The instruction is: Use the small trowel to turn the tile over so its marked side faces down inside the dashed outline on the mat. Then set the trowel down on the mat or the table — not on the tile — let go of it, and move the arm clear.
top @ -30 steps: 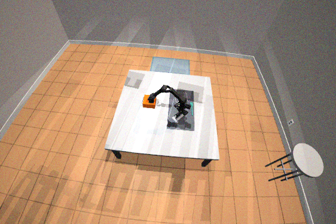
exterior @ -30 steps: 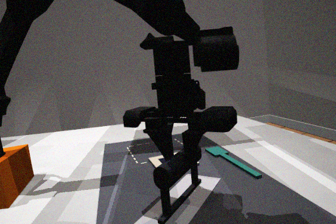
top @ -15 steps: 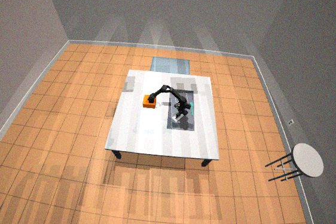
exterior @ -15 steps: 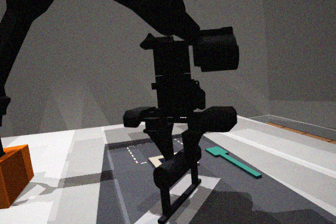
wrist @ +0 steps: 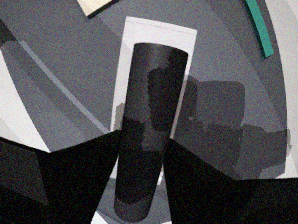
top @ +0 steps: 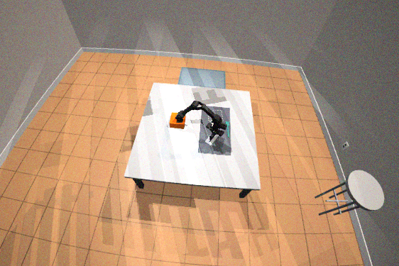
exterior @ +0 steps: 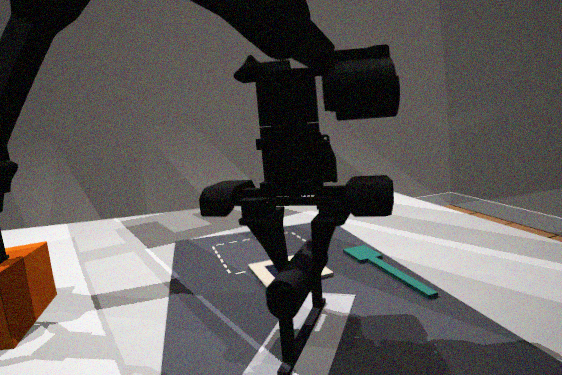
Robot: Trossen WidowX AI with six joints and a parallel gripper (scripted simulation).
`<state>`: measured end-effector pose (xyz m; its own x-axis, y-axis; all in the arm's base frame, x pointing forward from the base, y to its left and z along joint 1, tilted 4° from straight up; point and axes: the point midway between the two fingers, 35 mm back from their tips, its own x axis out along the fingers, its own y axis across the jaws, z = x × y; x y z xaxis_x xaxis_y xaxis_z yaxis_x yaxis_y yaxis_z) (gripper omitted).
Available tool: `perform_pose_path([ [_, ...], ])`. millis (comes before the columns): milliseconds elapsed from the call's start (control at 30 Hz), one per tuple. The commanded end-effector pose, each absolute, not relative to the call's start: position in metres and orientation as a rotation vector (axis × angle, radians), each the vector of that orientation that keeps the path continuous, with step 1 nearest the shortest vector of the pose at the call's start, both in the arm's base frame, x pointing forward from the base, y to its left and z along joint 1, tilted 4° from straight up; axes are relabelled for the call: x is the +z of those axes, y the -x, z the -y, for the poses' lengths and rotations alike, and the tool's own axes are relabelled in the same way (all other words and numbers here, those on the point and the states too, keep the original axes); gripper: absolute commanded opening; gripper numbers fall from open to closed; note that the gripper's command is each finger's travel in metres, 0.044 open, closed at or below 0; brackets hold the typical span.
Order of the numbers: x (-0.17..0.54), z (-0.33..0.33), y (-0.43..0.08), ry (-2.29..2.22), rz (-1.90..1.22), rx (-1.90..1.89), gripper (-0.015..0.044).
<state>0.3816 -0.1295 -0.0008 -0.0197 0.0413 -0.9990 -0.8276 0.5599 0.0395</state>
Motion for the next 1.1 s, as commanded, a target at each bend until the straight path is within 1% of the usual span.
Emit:
perform_pose_path([
  [0,-0.0023,0.1303,-0.3815,0.812,-1.399,0.882,0.013],
  [633,-0.0023,0.1303,-0.3815,1.221,-1.163,1.292,0.013],
  [833,-0.0023,0.1303,-0.3815,1.235,-1.154,1.306,0.013],
  [1000,-0.0023,0.1303,-0.3815,1.235,-1.154,1.306,0.0261],
  [1067,-0.0023,0.1303,-0.3815,1.235,-1.154,1.306,0.027],
])
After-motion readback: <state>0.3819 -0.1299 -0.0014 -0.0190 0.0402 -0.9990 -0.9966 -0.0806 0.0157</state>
